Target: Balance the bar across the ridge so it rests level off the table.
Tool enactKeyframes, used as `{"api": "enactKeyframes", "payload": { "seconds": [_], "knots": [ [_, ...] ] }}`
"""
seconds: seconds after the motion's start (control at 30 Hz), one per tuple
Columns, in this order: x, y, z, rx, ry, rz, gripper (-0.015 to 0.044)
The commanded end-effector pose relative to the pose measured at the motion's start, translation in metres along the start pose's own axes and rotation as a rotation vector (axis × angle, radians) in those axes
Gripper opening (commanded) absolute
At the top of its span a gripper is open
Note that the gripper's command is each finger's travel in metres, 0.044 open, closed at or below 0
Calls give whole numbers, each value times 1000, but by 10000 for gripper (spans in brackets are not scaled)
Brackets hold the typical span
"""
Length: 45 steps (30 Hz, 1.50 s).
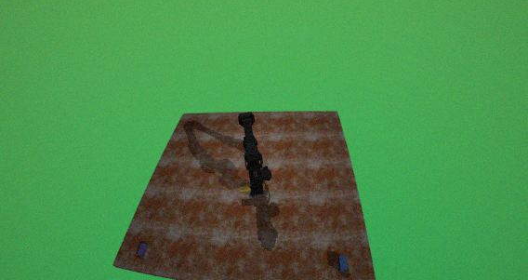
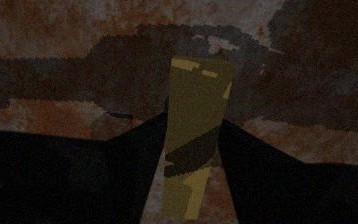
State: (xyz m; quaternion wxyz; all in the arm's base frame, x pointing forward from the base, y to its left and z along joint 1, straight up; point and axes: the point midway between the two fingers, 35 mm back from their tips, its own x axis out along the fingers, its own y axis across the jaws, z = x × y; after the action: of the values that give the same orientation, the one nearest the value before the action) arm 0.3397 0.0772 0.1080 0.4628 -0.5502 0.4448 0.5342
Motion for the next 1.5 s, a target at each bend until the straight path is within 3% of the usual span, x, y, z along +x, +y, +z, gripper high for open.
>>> {"api": "enactKeyframes", "payload": {
  "seconds": [0.0, 0.4, 0.73, 0.87, 1.17, 1.47],
  "knots": [
    [0, 0, 0, 0, 0, 0, 173],
    [0, 0, 0, 0, 0, 0, 185],
    [0, 0, 0, 0, 0, 0, 440],
    [-7, -1, 0, 0, 0, 0, 440],
    [-98, 0, 0, 0, 0, -3, 440],
    [-100, 0, 0, 0, 0, -3, 440]
  ]
}}
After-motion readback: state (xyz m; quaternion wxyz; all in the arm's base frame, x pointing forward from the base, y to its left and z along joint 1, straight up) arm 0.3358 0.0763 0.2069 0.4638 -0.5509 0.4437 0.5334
